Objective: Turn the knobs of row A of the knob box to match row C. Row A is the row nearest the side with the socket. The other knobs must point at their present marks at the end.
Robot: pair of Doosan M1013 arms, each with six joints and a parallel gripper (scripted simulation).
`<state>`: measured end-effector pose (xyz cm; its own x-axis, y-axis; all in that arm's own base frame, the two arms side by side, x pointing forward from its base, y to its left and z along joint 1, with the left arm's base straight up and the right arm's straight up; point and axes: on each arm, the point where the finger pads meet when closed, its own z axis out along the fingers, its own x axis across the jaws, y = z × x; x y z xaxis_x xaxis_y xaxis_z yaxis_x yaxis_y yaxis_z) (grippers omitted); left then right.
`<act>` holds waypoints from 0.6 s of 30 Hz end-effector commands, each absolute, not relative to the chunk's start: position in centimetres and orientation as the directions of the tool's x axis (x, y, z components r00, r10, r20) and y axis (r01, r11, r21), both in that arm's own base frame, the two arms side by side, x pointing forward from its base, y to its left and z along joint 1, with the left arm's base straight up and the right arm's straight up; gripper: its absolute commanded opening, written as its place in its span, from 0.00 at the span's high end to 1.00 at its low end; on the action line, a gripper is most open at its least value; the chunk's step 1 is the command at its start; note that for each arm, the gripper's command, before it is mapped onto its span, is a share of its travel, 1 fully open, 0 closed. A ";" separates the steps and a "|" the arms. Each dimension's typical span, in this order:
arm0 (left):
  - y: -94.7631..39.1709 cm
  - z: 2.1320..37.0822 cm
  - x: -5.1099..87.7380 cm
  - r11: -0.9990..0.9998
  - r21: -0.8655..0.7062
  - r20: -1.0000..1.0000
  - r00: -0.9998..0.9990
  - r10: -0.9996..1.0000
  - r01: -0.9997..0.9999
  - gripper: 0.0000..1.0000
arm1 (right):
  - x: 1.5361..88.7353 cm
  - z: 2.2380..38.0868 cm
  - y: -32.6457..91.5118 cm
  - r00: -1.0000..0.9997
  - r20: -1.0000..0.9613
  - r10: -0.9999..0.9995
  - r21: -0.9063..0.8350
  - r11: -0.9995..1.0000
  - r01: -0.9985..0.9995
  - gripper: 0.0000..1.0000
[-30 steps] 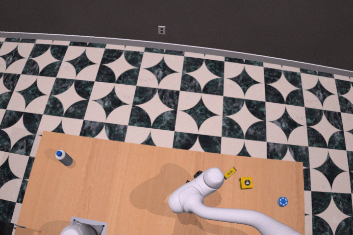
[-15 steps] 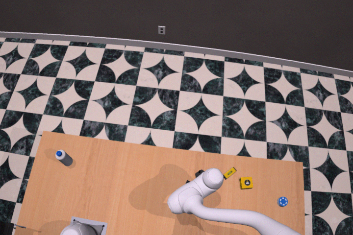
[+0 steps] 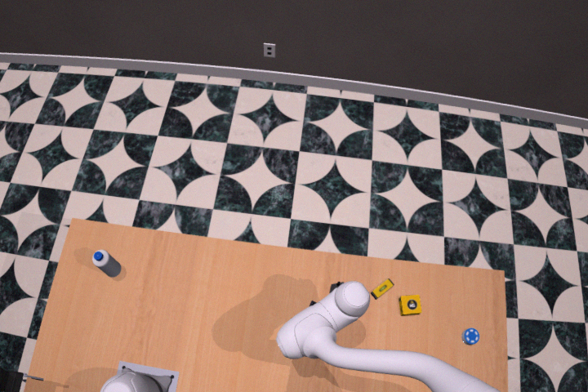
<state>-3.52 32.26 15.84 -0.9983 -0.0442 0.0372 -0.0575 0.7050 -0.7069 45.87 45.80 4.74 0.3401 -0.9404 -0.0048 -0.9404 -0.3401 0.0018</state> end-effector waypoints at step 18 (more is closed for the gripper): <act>32.3 15.9 -3.5 0.706 -0.706 0.038 -0.998 -0.044 -0.058 0.00 | 45.9 4.8 45.9 0.070 -0.001 -0.998 -0.001 -0.070 -0.998 0.70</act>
<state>-3.52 32.26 15.84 -0.9983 -0.0442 0.0372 -0.0575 0.7050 -0.7069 45.88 45.81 4.74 0.0777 -0.9970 -0.0003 -0.9970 -0.0777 0.0004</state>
